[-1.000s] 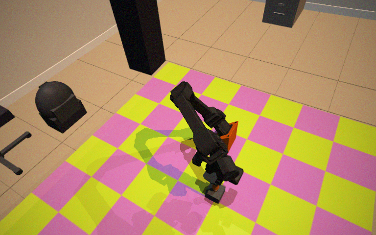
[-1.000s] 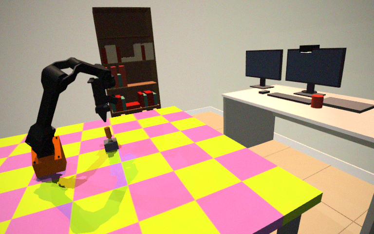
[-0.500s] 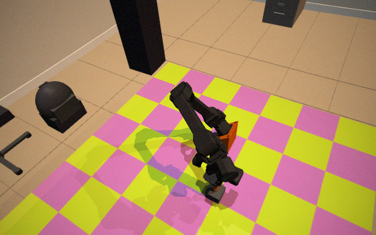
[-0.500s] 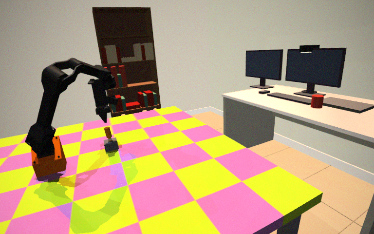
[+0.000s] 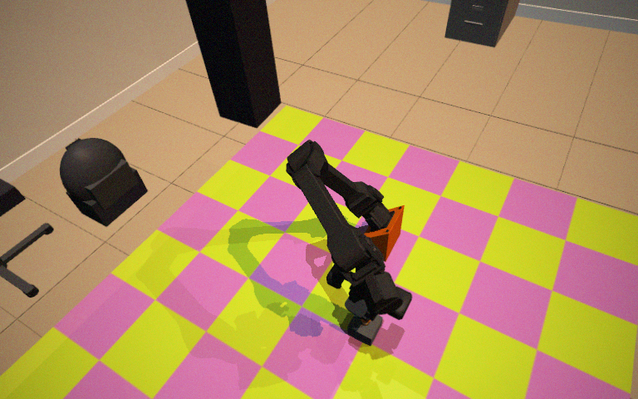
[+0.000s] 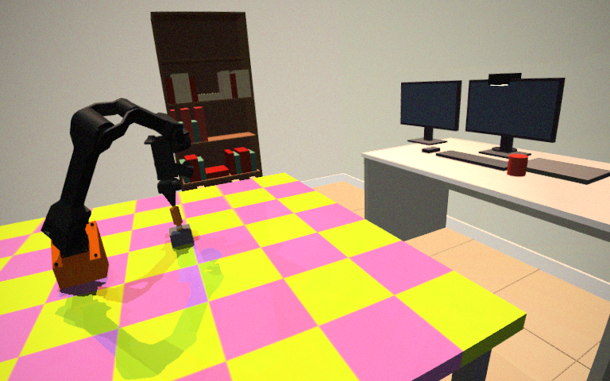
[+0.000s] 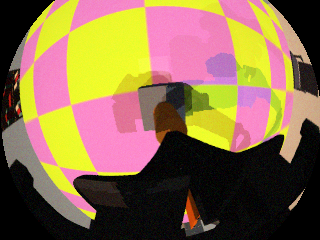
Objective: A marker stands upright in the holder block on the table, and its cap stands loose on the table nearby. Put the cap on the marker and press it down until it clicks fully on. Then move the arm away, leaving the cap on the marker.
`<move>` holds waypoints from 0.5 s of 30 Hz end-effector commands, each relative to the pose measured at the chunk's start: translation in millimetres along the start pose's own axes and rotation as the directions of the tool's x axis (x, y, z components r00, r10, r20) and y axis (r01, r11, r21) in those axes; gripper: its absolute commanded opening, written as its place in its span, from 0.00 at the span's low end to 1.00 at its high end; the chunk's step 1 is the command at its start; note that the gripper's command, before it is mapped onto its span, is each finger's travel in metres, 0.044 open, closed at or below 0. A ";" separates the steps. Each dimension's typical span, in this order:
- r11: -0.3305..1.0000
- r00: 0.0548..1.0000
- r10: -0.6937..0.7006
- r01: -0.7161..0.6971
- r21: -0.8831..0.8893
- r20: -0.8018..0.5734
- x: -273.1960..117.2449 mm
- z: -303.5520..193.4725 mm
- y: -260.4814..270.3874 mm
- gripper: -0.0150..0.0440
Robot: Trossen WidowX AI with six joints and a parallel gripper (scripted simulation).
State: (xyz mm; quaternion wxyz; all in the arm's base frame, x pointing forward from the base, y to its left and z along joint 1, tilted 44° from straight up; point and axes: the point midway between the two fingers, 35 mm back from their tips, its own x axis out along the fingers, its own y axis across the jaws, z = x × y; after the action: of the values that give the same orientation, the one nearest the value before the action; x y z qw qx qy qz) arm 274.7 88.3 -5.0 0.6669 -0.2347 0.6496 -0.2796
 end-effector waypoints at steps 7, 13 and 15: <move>1.000 1.000 -0.006 0.006 -0.005 0.001 15.2 -0.4 -0.9 0.25; 1.000 1.000 0.002 -0.002 0.001 0.010 10.5 2.4 0.5 0.25; 1.000 1.000 0.002 -0.002 0.001 0.010 10.5 2.4 0.5 0.25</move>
State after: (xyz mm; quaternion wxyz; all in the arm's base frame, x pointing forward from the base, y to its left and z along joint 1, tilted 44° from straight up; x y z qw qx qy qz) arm 277.0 80.8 -13.4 0.6695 -0.2357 0.6469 -0.2788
